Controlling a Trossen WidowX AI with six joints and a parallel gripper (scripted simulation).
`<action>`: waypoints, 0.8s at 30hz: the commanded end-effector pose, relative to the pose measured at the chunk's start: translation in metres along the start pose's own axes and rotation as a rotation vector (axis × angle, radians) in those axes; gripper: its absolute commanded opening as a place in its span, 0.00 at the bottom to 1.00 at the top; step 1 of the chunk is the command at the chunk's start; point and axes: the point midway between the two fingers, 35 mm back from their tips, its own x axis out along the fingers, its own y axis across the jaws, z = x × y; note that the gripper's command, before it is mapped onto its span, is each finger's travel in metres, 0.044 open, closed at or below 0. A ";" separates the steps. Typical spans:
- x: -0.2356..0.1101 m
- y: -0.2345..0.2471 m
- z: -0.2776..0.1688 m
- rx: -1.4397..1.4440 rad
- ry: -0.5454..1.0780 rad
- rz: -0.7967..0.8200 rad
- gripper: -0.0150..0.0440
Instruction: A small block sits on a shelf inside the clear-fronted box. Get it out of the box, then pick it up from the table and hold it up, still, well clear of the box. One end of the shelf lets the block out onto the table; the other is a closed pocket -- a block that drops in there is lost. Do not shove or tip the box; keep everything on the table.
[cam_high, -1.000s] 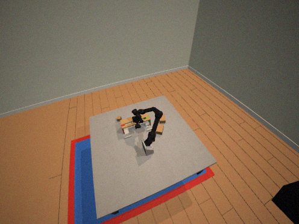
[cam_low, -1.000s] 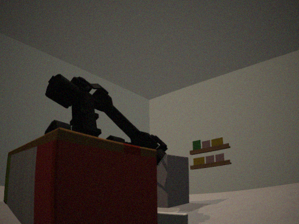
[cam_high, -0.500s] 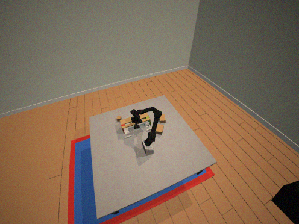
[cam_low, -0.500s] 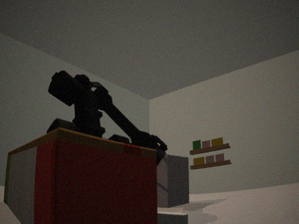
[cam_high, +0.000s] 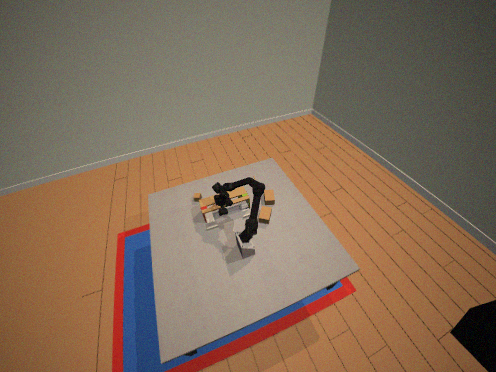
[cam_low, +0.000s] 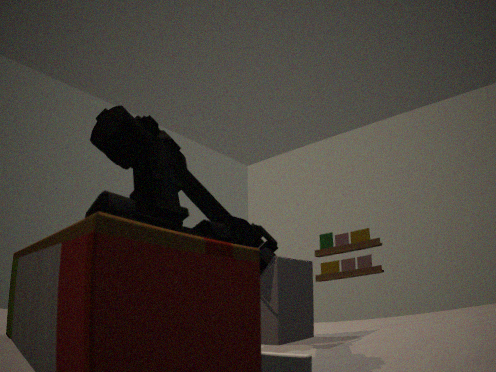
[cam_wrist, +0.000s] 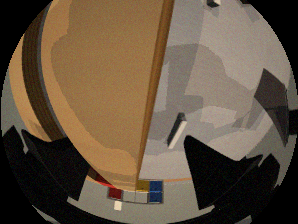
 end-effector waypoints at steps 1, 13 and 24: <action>0.004 0.001 -0.010 0.007 0.005 0.000 0.93; 0.012 0.001 -0.034 0.008 0.007 0.001 0.93; 0.018 0.001 -0.054 0.008 0.008 0.001 0.93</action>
